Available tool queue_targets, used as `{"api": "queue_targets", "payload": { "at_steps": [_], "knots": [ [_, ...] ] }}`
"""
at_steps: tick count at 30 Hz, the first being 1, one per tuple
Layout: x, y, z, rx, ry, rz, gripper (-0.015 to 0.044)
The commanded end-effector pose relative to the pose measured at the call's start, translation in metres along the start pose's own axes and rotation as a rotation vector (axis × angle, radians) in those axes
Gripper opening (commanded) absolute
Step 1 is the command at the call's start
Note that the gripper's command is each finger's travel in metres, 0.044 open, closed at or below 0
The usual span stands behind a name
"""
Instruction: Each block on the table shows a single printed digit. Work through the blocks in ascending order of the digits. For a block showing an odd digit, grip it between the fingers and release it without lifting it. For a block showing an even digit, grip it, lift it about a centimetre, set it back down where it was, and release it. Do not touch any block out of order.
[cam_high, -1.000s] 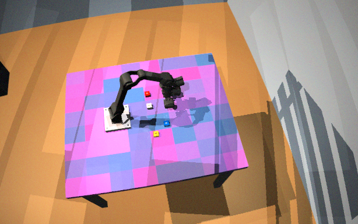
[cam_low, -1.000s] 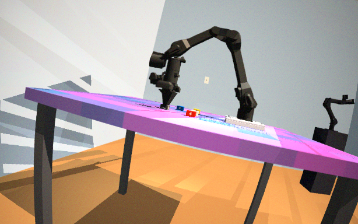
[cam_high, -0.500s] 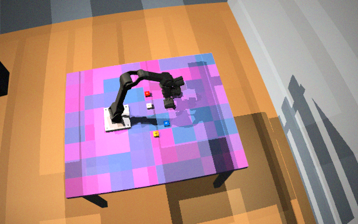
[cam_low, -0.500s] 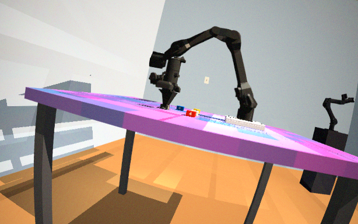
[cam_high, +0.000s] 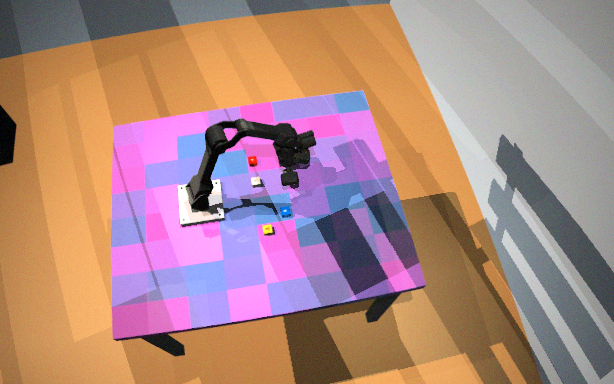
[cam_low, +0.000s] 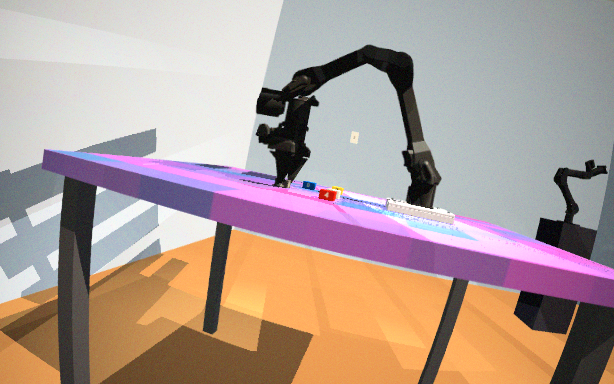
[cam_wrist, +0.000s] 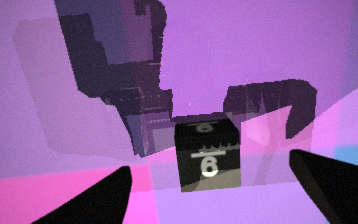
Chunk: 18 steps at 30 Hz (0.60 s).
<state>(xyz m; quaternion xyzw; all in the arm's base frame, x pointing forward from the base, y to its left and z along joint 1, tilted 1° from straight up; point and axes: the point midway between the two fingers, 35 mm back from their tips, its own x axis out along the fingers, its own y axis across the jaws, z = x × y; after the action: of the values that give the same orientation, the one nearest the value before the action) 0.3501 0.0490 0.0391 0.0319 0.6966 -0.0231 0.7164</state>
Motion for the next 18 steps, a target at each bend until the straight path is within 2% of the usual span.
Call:
{"api": "queue_targets", "payload": {
  "at_steps": [1,7,14,18],
  "knots": [
    [-0.029,0.000,0.002,0.003,-0.015,0.002,0.0400],
    [-0.038,0.011,-0.002,0.003,-0.015,0.003,0.0400],
    [-0.093,0.101,-0.071,0.004,-0.009,0.010,0.0400],
    [-0.112,0.124,-0.102,0.004,-0.007,0.013,0.0400]
  ]
}}
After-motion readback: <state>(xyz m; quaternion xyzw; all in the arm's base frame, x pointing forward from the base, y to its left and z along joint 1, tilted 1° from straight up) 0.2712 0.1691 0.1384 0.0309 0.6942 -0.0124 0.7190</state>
